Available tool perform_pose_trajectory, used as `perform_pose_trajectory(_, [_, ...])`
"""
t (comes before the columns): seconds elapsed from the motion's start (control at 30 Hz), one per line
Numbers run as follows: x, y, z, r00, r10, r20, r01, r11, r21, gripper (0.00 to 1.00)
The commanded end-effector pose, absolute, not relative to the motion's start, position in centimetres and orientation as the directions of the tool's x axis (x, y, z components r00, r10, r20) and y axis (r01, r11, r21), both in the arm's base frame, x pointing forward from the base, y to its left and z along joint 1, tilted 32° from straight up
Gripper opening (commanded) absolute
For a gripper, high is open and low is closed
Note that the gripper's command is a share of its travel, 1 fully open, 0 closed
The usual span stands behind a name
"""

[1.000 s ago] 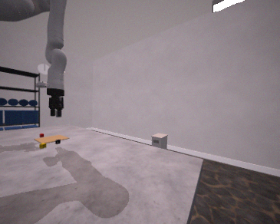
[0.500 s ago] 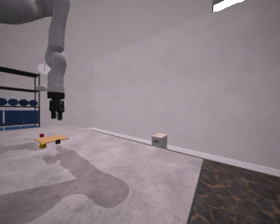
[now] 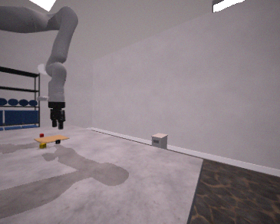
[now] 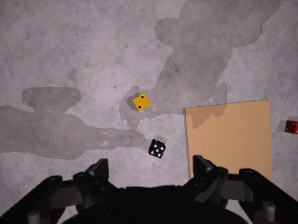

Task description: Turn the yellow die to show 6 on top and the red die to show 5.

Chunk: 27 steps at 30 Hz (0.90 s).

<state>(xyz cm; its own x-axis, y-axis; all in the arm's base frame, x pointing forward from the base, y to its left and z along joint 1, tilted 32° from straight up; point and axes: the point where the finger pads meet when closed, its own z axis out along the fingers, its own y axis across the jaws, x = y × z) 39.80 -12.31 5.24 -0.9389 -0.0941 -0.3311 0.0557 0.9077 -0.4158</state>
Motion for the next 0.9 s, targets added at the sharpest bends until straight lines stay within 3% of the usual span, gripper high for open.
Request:
perform_pose_trajectory(0.0, [39.3, -14.1, 3.7, -0.948, -0.072, -0.310, 0.071, 0.901, -0.428, 1.00])
perform_pose_trajectory(0.87, [40.1, -15.2, 1.6, -0.948, -0.072, -0.310, 0.071, 0.901, -0.428, 1.00])
